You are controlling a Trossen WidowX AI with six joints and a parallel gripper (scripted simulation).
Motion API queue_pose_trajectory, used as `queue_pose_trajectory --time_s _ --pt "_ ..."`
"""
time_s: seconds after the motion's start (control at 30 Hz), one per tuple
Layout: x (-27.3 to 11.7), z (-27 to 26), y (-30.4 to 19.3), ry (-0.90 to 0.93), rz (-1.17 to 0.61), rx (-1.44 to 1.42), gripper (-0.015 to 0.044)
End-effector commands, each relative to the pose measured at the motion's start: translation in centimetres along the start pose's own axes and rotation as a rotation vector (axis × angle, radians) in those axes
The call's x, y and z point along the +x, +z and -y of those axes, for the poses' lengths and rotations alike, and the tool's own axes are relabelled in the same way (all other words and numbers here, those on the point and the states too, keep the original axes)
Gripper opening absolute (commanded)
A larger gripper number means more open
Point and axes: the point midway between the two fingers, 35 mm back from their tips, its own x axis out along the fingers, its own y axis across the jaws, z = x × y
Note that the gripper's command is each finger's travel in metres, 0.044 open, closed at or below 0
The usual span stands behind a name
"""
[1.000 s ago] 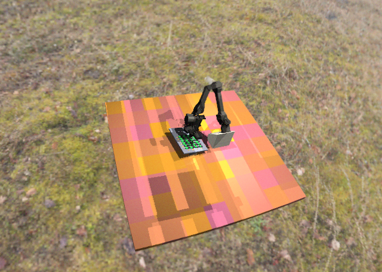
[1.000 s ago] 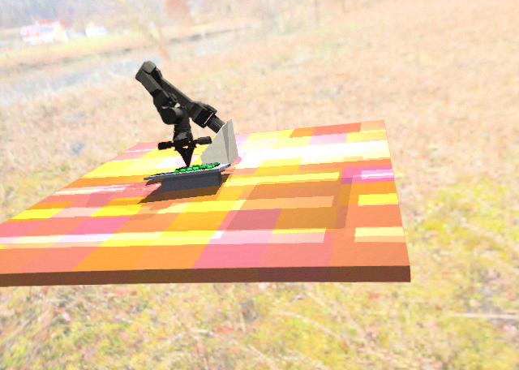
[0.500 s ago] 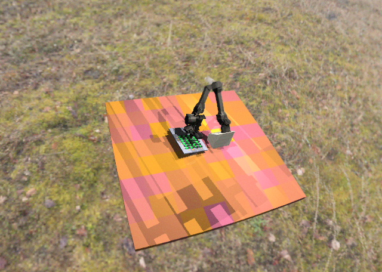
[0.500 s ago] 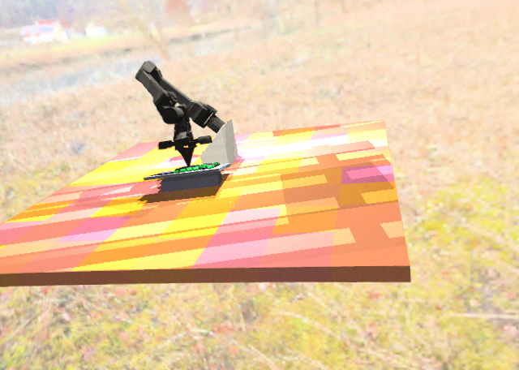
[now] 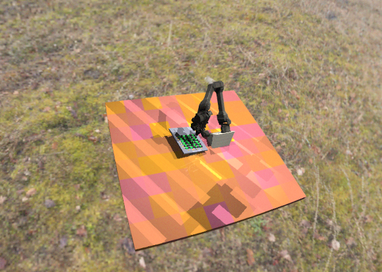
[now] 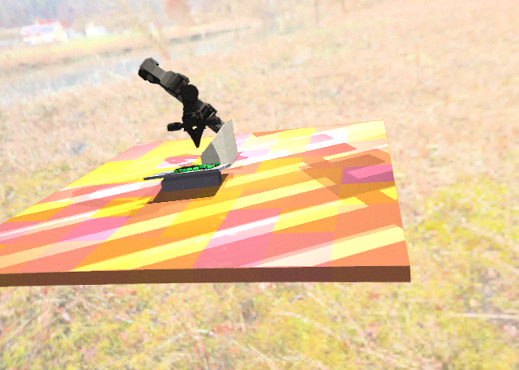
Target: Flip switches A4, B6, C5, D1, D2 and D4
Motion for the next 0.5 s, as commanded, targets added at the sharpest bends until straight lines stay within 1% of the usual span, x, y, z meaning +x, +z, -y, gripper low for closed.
queue_pose_trajectory --time_s 0.0,0.23,0.37,0.47 --pt "0.1 -4.6 -3.0 -0.007 -0.013 -0.023 0.0000" --pt "0.3 -5.3 -3.5 -0.011 -0.014 -0.022 0.0000" --pt "3.5 -5.2 -3.5 -0.013 -0.037 -0.022 0.0000" --pt "3.7 -5.2 -3.5 -0.013 -0.038 -0.022 0.0000"
